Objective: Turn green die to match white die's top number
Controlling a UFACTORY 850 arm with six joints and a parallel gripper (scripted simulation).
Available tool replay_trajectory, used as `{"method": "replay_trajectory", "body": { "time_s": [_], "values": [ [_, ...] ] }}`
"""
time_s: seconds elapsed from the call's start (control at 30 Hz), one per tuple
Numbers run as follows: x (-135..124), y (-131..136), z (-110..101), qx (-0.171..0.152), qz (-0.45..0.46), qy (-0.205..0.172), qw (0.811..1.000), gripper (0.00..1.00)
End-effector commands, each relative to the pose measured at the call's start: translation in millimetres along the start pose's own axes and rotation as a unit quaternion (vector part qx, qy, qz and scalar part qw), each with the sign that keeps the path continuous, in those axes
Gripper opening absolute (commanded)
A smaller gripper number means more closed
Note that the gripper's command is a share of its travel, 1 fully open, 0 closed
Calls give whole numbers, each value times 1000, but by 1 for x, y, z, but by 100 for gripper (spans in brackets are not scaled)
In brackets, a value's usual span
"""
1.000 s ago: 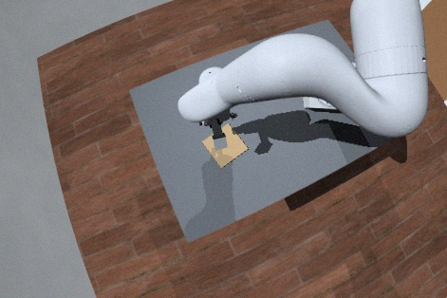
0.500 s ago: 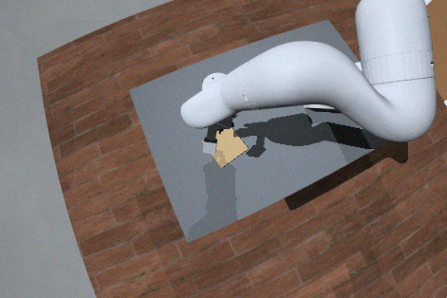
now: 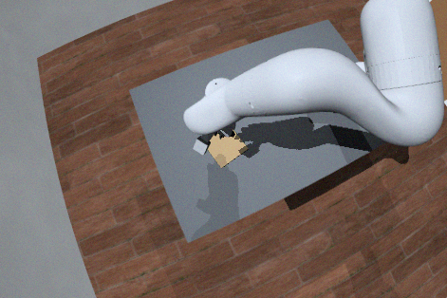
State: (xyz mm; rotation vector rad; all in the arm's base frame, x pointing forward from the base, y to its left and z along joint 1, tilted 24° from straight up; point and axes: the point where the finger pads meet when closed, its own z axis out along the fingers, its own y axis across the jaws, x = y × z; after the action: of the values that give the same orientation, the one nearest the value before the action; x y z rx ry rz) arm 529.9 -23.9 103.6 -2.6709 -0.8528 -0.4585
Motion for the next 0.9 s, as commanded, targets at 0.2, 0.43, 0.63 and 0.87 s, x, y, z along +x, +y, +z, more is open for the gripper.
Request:
{"method": "replay_trajectory", "body": {
  "time_s": [0.2,0.43,0.63,0.87],
  "values": [
    [8,-11,0,3,152,-13,988,11],
    [12,-18,0,2,248,-13,969,11],
    [13,-21,0,2,277,-13,961,11],
    [14,-21,0,2,285,-13,958,11]
  ]
}}
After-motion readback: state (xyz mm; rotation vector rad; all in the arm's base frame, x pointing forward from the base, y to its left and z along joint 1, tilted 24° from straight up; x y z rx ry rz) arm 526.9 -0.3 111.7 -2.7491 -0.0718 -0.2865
